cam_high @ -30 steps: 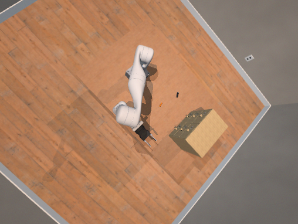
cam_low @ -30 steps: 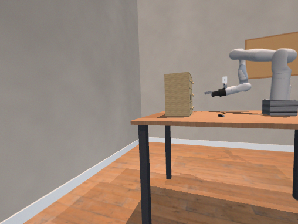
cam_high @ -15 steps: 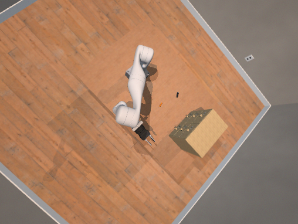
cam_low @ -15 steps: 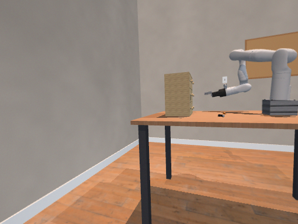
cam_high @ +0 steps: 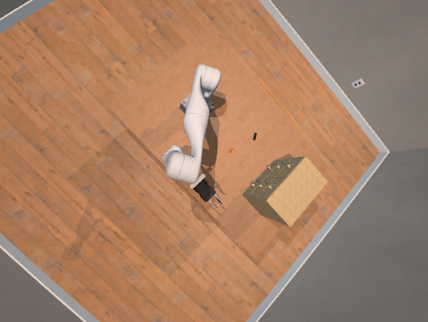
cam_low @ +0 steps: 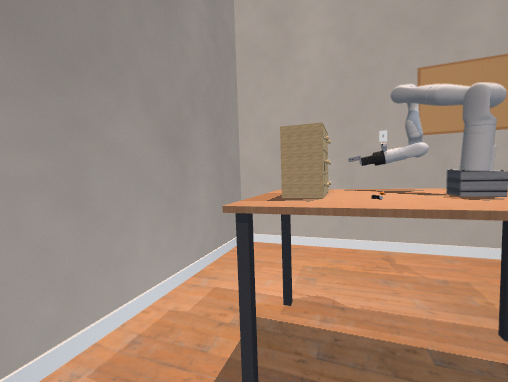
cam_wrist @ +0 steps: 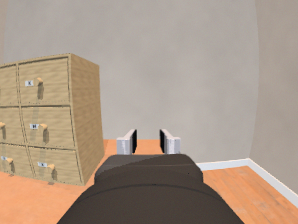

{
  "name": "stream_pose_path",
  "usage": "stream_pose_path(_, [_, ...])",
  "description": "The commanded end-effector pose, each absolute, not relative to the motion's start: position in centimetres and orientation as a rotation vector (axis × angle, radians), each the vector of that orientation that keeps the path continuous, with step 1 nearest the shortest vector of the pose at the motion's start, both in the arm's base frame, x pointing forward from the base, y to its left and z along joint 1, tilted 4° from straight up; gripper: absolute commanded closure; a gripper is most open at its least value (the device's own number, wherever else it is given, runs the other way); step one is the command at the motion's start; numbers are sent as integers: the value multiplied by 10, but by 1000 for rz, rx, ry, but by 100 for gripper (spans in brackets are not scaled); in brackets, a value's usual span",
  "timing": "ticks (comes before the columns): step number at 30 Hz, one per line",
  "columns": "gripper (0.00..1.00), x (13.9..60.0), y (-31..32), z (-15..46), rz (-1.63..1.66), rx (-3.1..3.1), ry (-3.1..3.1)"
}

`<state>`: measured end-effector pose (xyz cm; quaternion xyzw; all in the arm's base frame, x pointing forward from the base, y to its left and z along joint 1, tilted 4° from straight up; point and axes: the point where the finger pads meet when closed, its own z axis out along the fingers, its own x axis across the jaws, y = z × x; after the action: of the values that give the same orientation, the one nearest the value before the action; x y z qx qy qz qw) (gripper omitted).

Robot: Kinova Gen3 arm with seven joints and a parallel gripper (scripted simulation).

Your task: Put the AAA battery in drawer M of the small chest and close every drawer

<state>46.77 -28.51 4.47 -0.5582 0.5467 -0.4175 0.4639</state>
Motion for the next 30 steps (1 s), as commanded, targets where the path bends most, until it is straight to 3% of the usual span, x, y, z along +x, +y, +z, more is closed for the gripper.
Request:
stream_pose_path(1, [33,468,-285,46,-1028,-1371,1342])
stream_pose_path(30, [33,469,-283,46,-1028,-1371,1342])
